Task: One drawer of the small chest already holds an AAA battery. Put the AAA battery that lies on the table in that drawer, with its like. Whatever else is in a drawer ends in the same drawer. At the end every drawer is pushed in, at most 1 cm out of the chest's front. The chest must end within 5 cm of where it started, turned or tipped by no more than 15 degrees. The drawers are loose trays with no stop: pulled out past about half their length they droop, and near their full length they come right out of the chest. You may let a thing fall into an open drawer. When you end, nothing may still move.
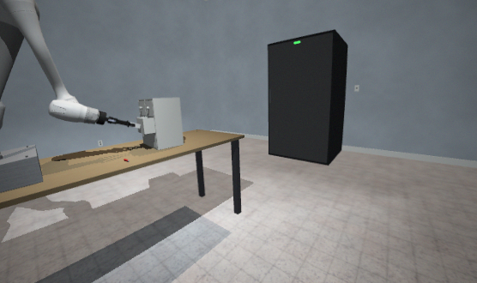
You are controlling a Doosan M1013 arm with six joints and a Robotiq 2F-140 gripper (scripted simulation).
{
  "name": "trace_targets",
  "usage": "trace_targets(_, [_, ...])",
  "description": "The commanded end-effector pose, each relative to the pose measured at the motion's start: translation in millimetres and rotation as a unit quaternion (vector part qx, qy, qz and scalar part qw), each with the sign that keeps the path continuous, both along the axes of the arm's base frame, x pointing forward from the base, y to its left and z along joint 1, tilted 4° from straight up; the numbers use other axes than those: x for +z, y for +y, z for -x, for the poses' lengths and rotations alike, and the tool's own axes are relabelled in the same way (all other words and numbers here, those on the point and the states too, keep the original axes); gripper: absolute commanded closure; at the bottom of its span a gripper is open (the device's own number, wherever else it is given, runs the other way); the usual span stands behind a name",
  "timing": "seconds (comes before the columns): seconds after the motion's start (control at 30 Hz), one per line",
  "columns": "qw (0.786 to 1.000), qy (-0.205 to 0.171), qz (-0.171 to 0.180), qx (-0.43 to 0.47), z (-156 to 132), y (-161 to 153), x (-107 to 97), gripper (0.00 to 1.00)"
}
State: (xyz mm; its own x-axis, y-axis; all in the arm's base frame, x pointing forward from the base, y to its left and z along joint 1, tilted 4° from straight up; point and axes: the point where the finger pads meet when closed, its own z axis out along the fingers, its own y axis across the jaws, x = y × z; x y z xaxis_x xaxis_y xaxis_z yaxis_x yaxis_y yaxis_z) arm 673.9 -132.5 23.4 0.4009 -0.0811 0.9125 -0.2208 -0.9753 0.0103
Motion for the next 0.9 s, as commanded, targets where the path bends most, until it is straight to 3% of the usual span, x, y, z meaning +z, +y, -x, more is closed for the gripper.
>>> trace_targets(0.0, [1.000, 0.000, 0.000, 0.000, 0, 0, 0, 0.80])
trace_targets(0.2, [1.000, 0.000, 0.000, 0.000, 2, 0, 0, 0.80])
trace_targets(0.63, [1.000, 0.000, 0.000, 0.000, 45, 10, 3, 0.80])
trace_targets(0.87, [1.000, 0.000, 0.000, 0.000, 50, 11, 5, 0.80])
